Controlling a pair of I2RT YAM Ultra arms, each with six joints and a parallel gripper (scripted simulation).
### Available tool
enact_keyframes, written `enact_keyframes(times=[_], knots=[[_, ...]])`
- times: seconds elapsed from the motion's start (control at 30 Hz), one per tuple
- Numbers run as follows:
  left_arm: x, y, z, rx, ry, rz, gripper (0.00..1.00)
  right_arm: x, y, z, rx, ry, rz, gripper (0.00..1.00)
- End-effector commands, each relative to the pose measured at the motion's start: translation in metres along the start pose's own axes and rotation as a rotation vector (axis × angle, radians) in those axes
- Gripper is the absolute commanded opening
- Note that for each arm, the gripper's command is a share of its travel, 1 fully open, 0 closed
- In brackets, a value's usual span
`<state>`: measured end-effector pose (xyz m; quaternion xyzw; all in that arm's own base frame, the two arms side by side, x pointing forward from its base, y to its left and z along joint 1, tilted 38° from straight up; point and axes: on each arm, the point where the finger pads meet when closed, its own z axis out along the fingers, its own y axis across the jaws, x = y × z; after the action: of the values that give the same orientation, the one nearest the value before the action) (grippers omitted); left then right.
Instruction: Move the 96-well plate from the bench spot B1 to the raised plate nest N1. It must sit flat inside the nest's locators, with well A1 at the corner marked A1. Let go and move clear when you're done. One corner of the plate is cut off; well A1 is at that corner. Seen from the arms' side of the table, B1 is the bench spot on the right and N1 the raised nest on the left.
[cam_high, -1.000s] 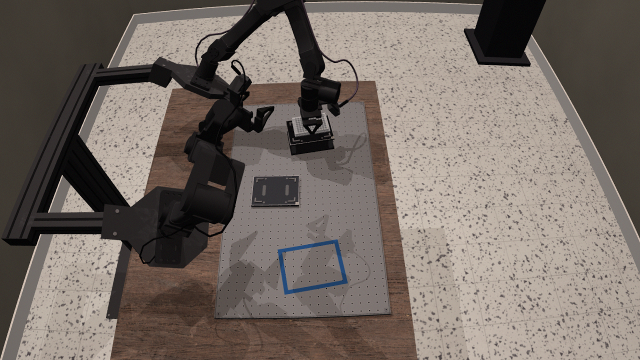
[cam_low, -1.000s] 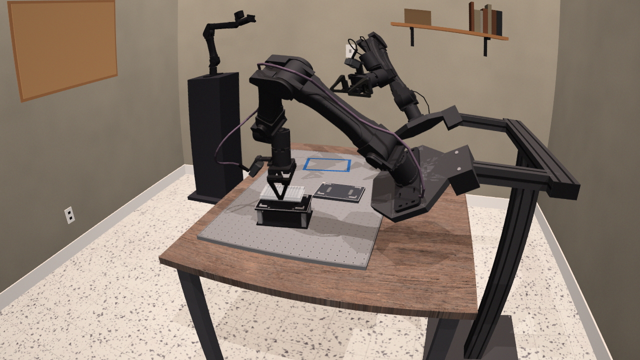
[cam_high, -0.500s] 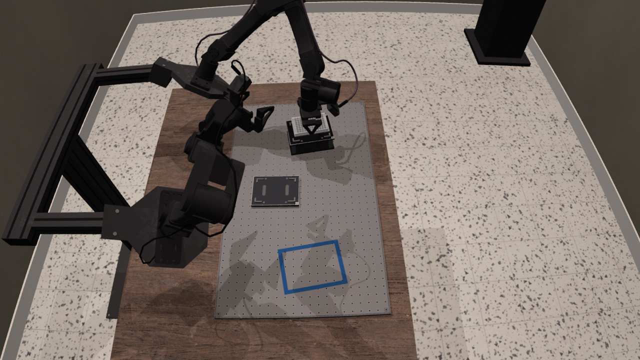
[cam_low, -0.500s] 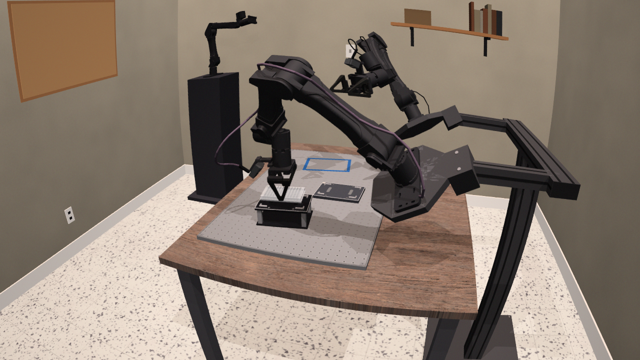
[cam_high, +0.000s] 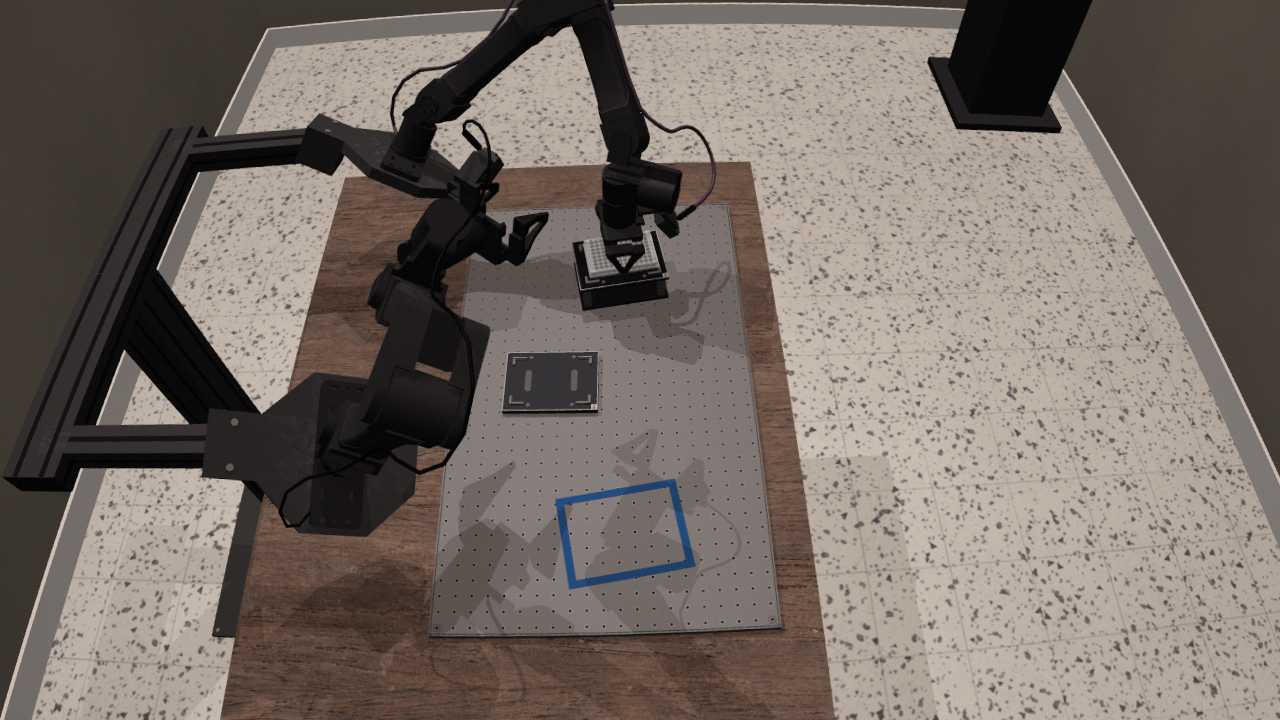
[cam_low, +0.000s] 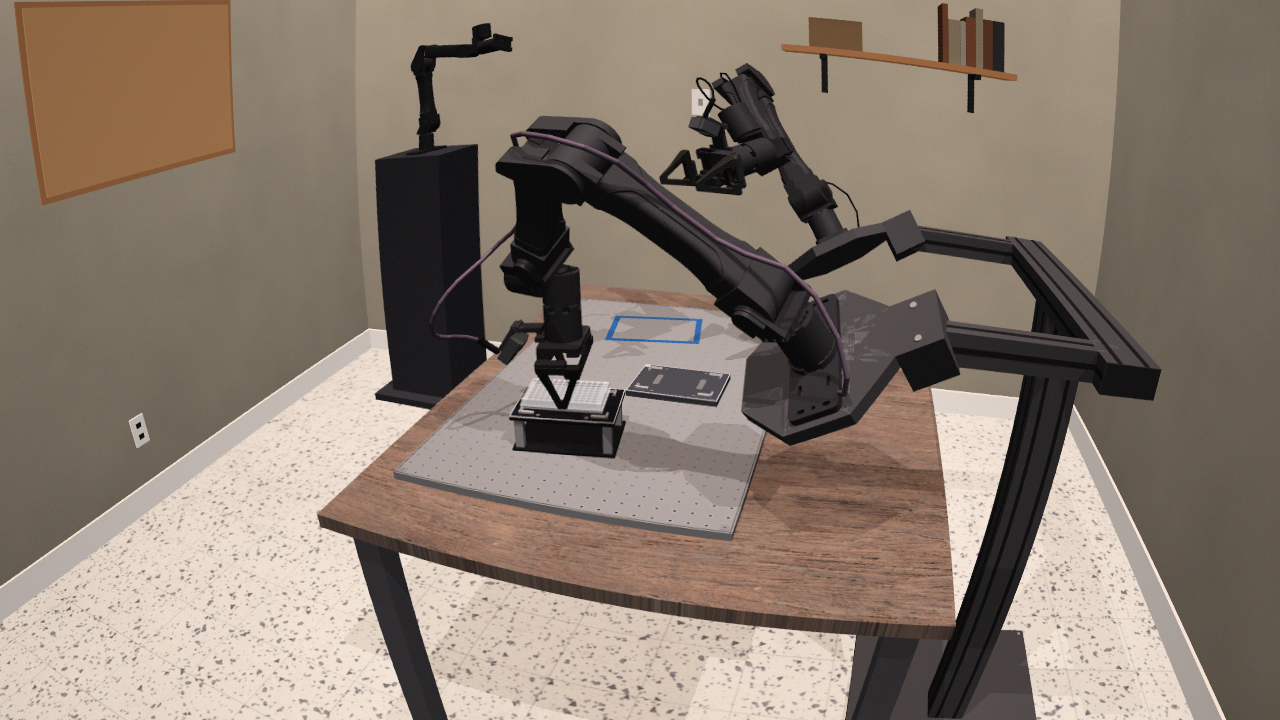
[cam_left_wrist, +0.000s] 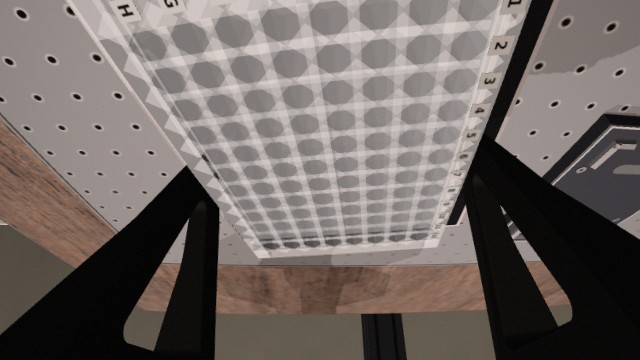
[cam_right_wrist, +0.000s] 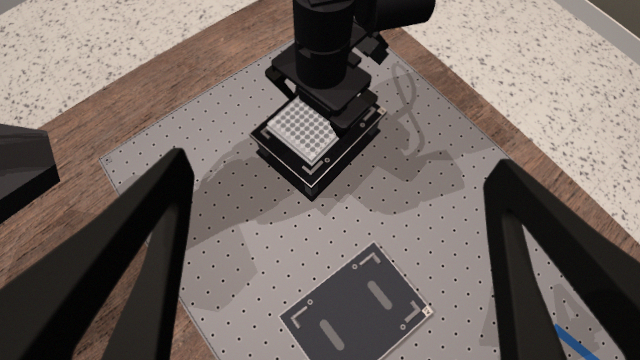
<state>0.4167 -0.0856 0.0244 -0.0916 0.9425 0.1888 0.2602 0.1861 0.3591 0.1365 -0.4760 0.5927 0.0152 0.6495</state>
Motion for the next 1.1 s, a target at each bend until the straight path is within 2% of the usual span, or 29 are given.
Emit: enact_keyframes(times=[0.0,0.3,0.43,0.87,1.07], knots=[[0.001,-0.006,0.007,0.021,-0.008,0.010,0.81,-0.008,0.001,-0.001,-0.002,-0.024,0.010,1.00],[-0.001,-0.005,0.019,0.014,0.022,0.010,0.81,-0.008,0.001,-0.001,-0.002,-0.024,0.010,1.00],[-0.006,-0.002,0.000,0.005,0.026,0.003,0.81,-0.008,0.001,-0.001,-0.002,-0.024,0.010,1.00],[-0.006,-0.002,0.000,0.005,0.026,0.010,0.81,-0.008,0.001,-0.001,-0.002,-0.024,0.010,1.00],[-0.008,-0.003,-0.014,0.007,0.015,0.003,0.81,-0.008,0.001,-0.001,-0.002,-0.024,0.010,1.00]])
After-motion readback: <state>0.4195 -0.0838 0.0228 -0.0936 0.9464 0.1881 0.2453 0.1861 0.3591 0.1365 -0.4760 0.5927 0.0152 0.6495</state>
